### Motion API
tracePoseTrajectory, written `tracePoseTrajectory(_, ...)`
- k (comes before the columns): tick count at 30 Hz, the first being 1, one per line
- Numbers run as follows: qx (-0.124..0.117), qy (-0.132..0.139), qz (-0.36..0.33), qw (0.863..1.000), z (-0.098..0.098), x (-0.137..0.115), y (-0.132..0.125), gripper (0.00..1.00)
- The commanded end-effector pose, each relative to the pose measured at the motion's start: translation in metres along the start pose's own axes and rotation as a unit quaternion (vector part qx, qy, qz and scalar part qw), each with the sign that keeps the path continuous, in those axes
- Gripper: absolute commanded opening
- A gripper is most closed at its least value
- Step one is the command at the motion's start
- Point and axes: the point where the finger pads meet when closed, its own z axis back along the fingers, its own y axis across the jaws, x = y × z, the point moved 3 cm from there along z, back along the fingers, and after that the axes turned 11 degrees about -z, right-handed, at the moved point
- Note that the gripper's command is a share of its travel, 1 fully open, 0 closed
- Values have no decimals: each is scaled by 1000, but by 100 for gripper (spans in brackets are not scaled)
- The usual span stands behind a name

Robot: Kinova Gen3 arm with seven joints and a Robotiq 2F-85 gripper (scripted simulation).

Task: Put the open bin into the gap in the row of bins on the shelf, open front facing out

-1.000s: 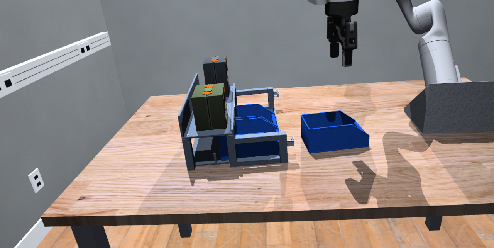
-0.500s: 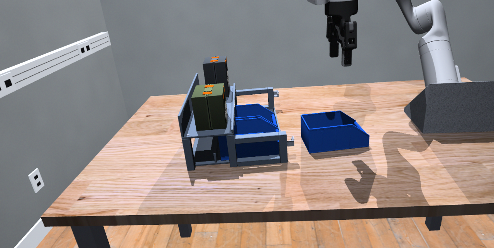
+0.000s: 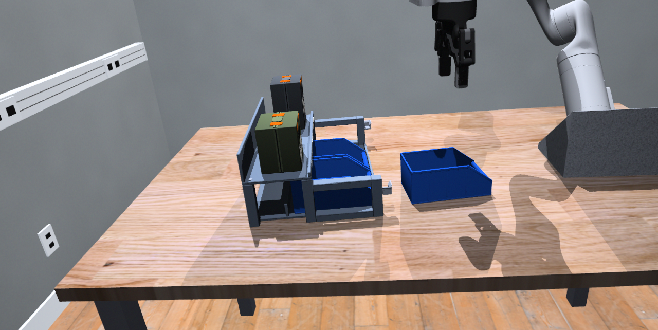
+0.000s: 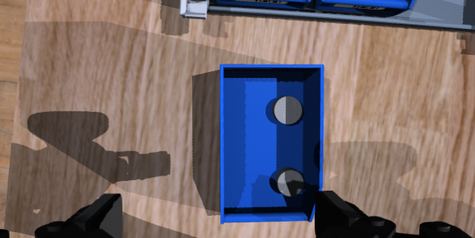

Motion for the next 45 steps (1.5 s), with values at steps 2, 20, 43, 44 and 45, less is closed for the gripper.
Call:
tracePoseTrajectory(2,-1,1,0,1000,1,0,0,100)
tracePoseTrajectory(20,-1,1,0,1000,-7,0,2,100)
tracePoseTrajectory(43,-1,1,0,1000,-38,0,1,100)
tracePoseTrajectory(44,-1,1,0,1000,-49,0,1,100)
tracePoseTrajectory(45,-1,1,0,1000,-60,0,1,100)
